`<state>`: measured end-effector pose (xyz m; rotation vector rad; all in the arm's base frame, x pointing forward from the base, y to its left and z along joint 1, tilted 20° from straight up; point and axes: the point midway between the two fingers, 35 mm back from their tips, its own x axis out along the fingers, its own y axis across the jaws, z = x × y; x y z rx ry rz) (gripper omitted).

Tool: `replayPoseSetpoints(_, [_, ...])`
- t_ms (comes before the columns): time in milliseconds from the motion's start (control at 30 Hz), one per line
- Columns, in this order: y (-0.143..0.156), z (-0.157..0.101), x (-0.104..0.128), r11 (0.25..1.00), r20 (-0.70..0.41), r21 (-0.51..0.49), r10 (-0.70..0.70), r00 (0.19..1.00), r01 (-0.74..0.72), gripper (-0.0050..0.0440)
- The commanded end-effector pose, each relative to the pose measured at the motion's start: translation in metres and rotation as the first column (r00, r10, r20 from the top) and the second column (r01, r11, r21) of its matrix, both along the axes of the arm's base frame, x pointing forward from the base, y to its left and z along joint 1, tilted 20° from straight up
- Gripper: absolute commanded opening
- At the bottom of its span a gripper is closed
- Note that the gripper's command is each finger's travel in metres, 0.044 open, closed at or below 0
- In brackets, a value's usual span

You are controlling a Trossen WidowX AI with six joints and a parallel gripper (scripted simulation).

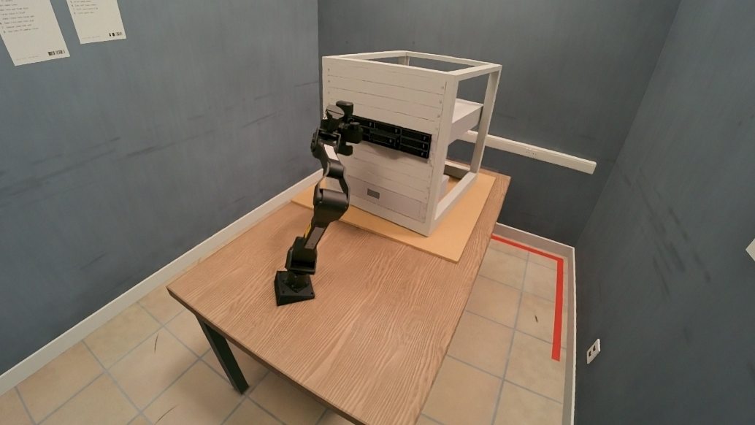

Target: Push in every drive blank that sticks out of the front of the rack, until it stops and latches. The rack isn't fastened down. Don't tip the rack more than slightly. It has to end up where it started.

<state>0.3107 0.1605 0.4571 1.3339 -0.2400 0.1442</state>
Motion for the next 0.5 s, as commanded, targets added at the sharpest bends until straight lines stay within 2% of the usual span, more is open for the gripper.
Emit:
replayPoseSetpoints(0, [-0.0015, 0.0094, -0.0003, 1.000, 0.016, 0.015, 0.004, 1.000, -0.005, -0.0050])
replayPoseSetpoints(467, [-0.0019, 0.0123, 0.0093, 1.000, 0.016, 0.015, 0.004, 1.000, -0.005, -0.0050])
